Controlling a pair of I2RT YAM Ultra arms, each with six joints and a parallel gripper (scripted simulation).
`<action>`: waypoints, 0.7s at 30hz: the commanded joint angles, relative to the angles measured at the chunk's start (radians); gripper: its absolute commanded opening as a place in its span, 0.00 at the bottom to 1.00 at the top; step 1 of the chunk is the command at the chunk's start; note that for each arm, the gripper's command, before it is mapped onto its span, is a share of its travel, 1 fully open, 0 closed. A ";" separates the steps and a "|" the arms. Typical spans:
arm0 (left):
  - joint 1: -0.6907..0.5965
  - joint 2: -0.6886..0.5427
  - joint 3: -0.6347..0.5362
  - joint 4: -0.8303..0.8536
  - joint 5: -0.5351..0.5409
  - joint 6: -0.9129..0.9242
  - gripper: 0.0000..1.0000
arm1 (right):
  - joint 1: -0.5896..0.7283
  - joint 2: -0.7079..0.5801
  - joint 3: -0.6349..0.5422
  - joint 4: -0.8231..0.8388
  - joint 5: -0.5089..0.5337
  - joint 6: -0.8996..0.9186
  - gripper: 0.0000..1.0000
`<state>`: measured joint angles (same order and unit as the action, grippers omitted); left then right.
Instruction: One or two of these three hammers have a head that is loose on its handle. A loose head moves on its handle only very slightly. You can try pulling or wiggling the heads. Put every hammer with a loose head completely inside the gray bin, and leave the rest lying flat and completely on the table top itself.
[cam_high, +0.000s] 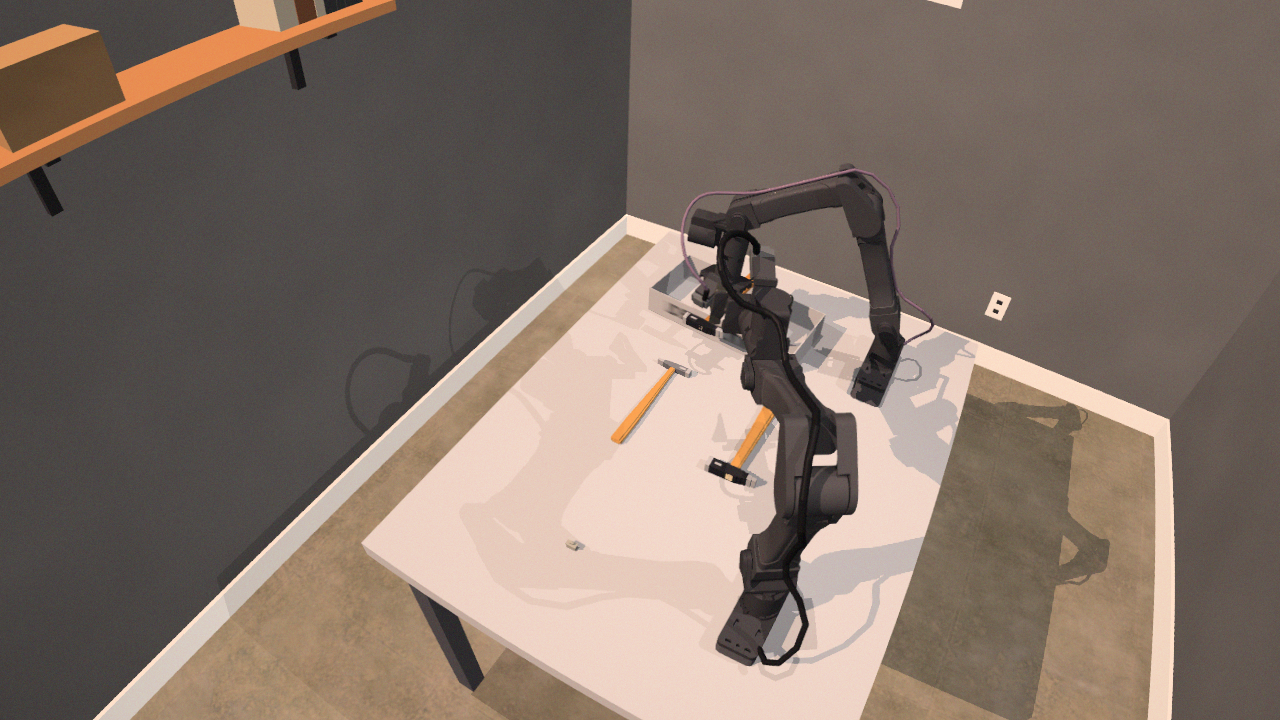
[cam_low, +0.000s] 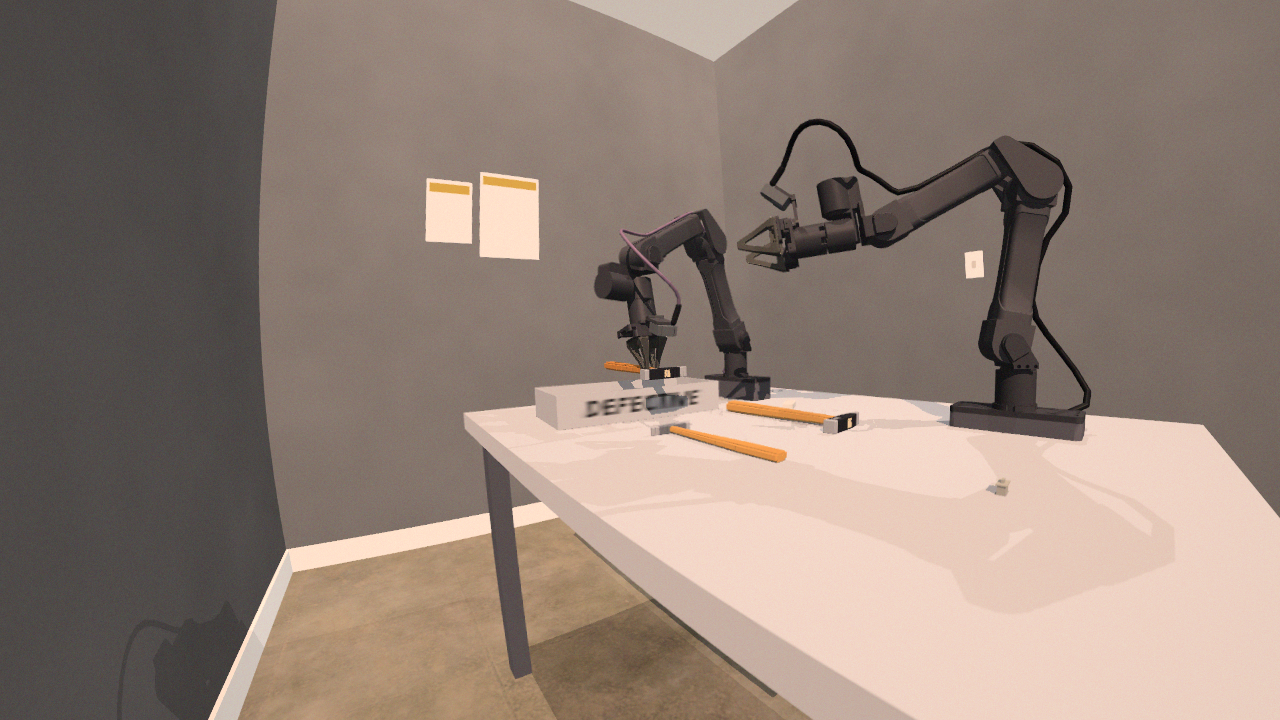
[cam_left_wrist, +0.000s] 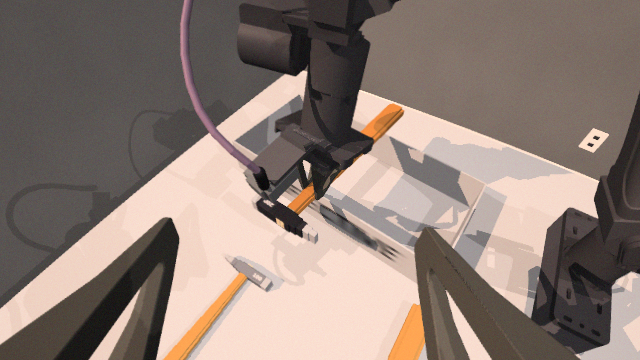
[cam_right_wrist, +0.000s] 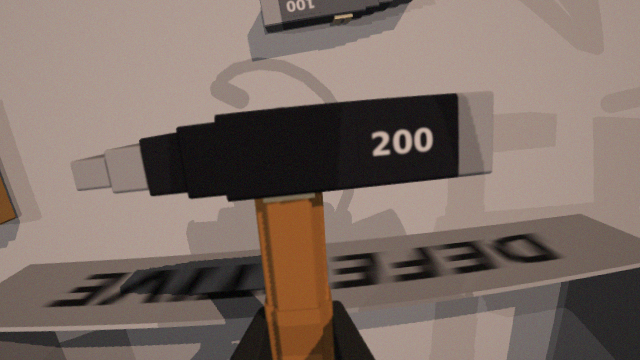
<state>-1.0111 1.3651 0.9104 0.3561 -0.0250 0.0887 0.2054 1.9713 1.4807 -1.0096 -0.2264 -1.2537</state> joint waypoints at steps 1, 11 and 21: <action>-0.021 0.139 0.018 0.181 0.013 0.009 1.00 | -0.097 -0.001 0.040 -0.060 -0.035 -0.146 0.12; -0.027 0.303 0.031 0.273 0.009 0.008 1.00 | -0.252 0.072 0.148 -0.136 -0.043 -0.290 0.12; -0.027 0.311 0.038 0.268 0.009 0.008 1.00 | -0.301 0.116 0.220 -0.177 -0.021 -0.323 0.12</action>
<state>-1.0363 1.6894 0.9108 0.6144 -0.0177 0.0906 -0.0837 2.0941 1.6531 -1.1458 -0.2321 -1.5517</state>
